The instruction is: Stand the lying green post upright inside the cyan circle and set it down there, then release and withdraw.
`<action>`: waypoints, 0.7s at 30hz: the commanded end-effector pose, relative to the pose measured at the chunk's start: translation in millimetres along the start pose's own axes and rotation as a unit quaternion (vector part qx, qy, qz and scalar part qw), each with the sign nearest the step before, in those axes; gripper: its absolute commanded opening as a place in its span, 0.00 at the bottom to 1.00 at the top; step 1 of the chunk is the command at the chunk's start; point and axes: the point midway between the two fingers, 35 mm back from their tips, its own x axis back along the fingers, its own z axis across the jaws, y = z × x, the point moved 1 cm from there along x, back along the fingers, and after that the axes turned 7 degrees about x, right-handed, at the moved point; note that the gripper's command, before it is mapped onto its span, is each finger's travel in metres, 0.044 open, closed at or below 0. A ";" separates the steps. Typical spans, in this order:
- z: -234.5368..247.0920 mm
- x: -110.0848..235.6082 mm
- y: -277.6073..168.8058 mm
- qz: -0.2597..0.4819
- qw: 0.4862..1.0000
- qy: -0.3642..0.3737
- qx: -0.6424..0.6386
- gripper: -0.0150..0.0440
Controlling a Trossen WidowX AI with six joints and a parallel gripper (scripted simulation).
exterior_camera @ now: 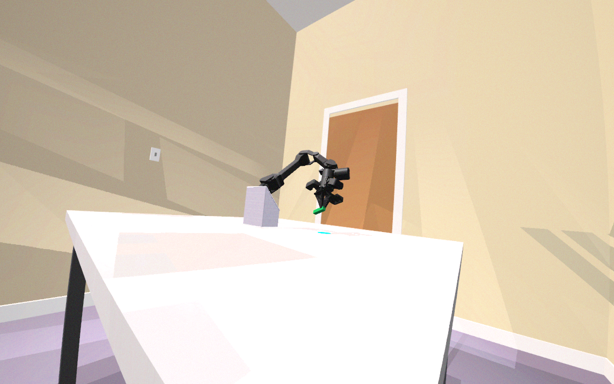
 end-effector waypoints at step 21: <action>2.6 -5.1 0.4 -0.079 0.996 -0.039 0.003 0.29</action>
